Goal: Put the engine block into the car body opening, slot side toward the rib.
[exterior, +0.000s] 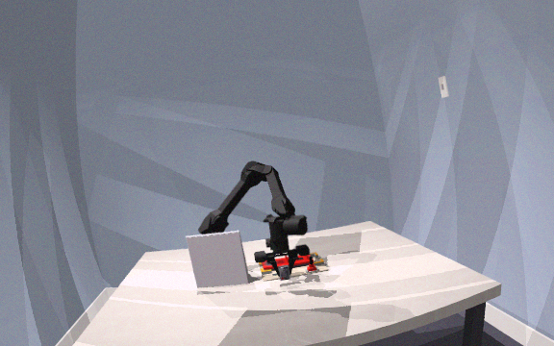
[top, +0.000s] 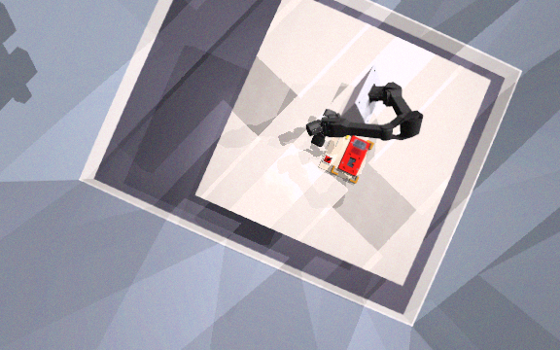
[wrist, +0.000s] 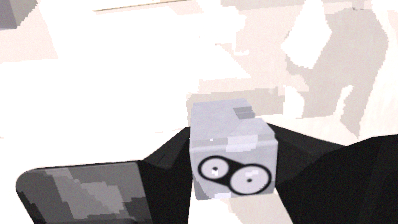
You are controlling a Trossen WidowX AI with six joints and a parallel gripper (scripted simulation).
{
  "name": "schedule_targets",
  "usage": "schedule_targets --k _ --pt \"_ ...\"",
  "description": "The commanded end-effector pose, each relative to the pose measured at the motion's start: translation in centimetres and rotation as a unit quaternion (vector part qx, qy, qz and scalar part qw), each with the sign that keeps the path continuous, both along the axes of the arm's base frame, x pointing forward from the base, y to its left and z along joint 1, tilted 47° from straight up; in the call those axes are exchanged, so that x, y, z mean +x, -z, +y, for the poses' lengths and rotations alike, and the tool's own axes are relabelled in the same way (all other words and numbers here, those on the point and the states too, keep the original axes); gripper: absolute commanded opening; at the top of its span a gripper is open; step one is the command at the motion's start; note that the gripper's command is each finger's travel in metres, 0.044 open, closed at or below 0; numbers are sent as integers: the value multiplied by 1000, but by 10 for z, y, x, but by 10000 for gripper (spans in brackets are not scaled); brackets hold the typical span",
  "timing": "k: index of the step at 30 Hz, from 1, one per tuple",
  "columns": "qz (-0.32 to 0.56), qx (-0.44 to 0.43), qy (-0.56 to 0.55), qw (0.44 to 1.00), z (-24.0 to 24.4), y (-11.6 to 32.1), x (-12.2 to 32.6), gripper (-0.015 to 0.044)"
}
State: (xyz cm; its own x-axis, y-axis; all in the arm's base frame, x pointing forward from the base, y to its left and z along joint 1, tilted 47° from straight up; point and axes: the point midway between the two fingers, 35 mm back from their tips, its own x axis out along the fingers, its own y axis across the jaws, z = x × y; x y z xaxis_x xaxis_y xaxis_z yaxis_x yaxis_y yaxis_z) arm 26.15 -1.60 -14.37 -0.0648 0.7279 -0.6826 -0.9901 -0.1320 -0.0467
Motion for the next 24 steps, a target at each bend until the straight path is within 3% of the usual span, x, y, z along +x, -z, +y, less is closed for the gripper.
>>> schedule_targets --k 1,24 --pt "-5 -5 -2 1000 -11 -8 4 0" --pt "-4 -5 -2 1000 -63 -56 7 0"
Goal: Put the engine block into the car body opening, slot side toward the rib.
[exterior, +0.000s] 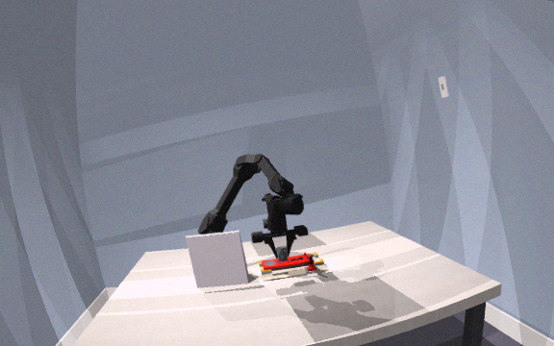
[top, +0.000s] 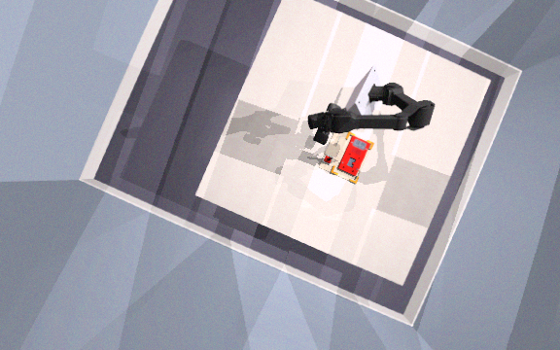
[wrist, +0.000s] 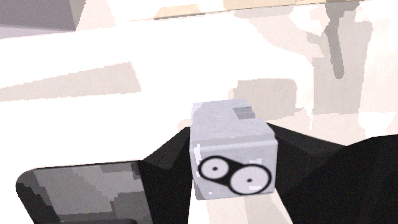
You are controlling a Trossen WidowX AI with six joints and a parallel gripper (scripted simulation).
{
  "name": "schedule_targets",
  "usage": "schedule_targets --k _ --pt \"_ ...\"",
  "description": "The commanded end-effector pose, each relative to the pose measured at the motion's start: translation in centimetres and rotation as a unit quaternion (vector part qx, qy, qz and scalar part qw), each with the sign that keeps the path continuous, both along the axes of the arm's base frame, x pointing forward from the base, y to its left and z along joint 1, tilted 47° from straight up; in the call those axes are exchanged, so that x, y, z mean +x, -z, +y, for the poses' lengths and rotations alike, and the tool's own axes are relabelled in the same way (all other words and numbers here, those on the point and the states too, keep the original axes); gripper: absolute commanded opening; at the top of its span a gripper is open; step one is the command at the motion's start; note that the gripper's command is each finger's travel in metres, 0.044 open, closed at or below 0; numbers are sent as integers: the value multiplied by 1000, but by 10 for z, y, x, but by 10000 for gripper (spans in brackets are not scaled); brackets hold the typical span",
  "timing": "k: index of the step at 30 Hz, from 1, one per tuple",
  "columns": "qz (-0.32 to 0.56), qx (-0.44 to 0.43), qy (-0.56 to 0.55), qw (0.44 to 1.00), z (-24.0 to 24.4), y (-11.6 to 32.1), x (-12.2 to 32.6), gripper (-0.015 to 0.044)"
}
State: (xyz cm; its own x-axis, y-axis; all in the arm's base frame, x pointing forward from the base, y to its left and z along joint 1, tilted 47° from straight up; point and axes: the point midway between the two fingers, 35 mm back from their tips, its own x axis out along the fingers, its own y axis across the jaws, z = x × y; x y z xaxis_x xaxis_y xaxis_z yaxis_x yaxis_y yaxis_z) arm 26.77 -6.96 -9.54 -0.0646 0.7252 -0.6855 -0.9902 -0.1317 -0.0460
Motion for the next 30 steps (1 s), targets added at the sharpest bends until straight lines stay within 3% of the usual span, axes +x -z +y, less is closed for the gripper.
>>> schedule_targets --k 1,11,20,30 --pt "-4 -3 -2 1000 -11 -10 1 0" --pt "-4 -2 -3 1000 -27 -29 -2 0" --pt "-4 -1 -3 1000 -8 -10 -3 0" --pt "-10 -58 -2 998 -7 -15 -4 0"
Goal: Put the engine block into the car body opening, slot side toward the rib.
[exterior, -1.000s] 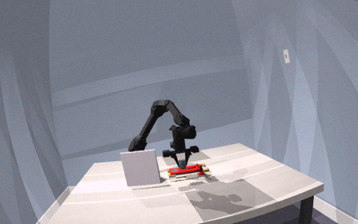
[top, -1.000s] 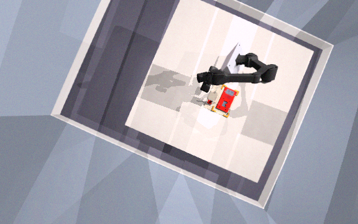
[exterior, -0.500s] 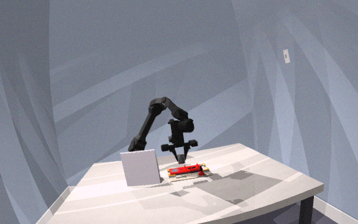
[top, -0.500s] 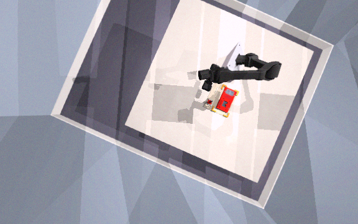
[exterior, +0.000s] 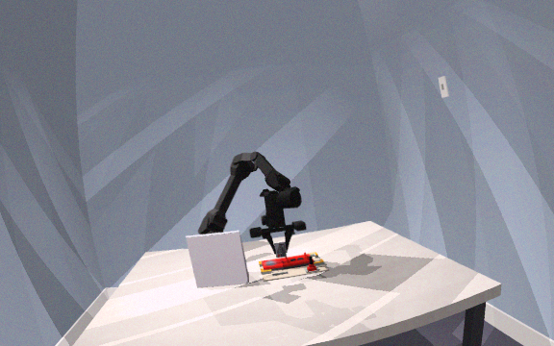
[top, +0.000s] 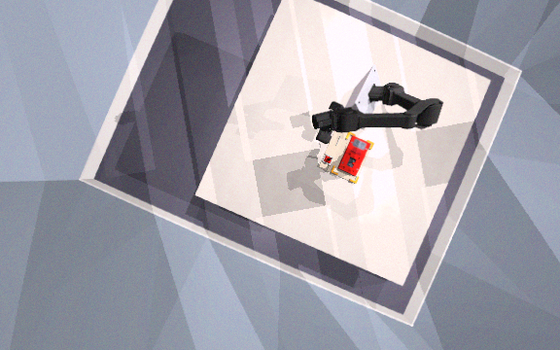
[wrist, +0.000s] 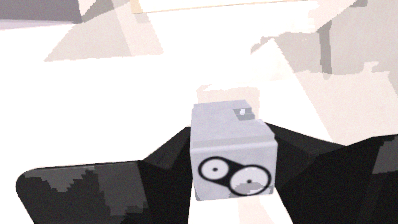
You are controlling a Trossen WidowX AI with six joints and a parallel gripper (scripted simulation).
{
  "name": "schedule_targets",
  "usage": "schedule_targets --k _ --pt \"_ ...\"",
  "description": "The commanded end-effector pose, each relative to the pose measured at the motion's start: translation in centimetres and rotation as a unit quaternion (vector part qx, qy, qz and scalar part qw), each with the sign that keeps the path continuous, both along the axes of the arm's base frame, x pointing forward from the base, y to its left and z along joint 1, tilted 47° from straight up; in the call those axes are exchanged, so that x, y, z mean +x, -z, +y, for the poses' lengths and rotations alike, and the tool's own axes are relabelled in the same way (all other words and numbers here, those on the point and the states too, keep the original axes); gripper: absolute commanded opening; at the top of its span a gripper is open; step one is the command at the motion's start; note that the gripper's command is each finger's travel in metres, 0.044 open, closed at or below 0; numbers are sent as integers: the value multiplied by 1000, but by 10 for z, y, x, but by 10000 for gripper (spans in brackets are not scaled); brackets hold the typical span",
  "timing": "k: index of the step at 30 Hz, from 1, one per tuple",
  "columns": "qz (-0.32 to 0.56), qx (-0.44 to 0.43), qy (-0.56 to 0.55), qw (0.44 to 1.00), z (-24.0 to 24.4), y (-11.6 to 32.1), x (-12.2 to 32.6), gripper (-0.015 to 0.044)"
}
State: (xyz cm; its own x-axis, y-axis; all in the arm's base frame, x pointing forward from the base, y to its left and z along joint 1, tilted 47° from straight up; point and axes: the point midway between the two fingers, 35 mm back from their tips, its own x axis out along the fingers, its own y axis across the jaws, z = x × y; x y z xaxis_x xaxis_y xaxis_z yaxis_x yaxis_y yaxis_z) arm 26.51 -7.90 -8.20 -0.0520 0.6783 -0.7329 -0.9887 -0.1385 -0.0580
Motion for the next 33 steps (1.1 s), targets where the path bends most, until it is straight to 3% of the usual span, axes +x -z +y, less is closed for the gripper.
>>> schedule_targets --k 1,18,33 --pt "0 -38 -1 999 3 -2 -2 0" --pt "-39 -310 16 950 22 -9 -4 0" --pt "-42 -320 18 946 46 11 -7 0"
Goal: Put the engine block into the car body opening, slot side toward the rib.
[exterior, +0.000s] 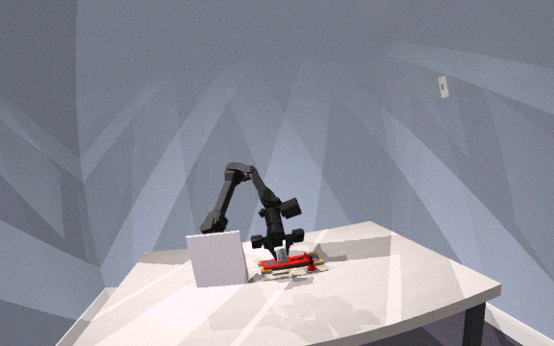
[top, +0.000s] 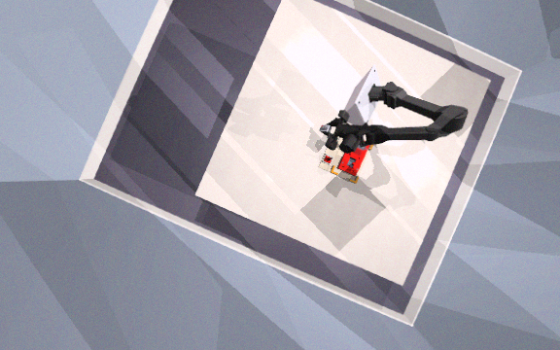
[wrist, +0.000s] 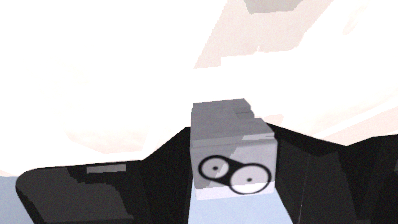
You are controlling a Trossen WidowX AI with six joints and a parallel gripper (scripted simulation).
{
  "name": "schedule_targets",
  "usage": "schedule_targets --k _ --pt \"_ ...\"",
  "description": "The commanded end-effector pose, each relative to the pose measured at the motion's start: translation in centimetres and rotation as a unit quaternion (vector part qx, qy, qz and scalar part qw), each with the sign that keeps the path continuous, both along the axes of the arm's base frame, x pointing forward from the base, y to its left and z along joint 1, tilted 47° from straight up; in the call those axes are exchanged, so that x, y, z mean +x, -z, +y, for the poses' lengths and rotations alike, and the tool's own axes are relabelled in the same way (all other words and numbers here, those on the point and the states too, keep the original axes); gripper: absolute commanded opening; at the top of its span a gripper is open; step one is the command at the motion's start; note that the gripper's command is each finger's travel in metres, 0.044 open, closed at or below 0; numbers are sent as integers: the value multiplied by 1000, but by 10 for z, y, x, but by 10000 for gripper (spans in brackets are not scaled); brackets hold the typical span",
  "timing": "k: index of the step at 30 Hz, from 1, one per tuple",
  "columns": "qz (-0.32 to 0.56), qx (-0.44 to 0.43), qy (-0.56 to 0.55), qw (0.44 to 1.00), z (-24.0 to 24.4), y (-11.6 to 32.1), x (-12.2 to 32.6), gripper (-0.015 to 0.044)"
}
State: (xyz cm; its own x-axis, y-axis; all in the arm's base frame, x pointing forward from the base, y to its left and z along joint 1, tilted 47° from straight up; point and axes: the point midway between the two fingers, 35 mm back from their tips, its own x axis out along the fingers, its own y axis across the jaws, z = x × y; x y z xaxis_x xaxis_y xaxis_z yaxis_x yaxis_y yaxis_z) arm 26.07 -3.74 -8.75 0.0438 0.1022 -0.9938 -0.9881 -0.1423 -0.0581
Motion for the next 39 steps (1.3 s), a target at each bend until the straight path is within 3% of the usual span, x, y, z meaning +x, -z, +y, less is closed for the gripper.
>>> schedule_targets --k 1,39 --pt "3 -3 3 1000 5 6 -3 0" --pt "4 -2 3 1000 63 59 -9 0"
